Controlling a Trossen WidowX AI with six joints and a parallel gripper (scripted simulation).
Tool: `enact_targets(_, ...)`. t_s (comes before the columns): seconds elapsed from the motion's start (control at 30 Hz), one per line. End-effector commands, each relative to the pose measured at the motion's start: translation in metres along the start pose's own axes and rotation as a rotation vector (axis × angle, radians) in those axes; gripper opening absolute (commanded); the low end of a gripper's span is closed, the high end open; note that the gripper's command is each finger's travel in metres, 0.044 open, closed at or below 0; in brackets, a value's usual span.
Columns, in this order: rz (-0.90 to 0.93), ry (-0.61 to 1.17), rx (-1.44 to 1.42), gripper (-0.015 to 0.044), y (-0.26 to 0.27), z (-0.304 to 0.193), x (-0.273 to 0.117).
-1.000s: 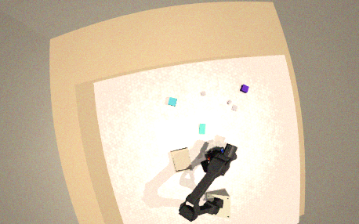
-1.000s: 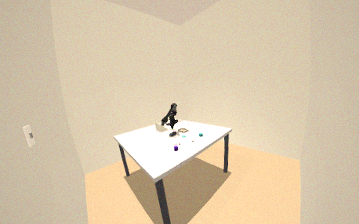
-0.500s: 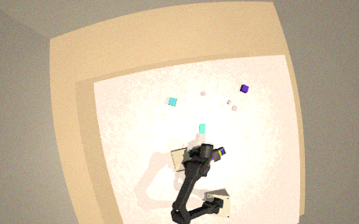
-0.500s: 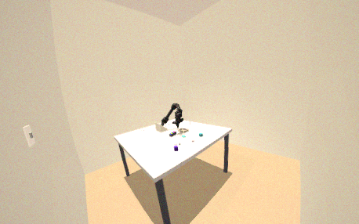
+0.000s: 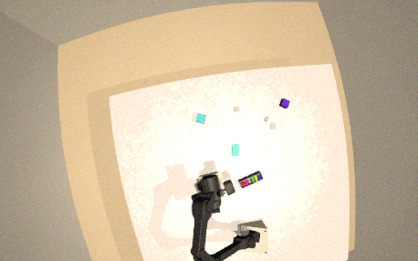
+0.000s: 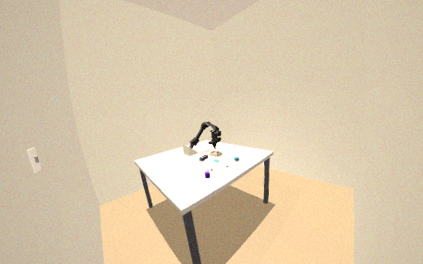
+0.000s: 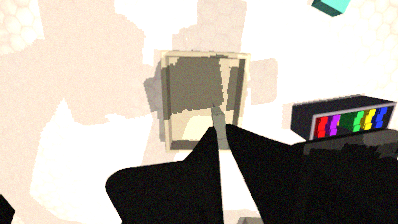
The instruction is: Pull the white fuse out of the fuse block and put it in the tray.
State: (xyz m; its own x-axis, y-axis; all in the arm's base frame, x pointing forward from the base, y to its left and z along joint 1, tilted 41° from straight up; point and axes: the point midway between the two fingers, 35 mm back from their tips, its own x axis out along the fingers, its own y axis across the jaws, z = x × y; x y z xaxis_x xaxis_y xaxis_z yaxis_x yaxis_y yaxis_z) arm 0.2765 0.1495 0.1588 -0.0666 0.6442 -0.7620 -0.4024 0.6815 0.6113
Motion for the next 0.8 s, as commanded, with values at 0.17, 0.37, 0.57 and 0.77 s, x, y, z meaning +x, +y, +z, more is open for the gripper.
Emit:
enact_targets(0.17, 0.006, 0.001, 0.011, 0.0000, 0.008, -0.001, 0.002)
enact_targets(0.37, 0.006, 0.001, 0.010, 0.0000, 0.008, 0.000, 0.012)
enact_targets(0.57, 0.006, 0.001, 0.010, 0.0000, 0.008, 0.000, 0.021)
enact_targets(0.77, 0.007, 0.001, 0.010, 0.0000, 0.009, 0.000, 0.031)
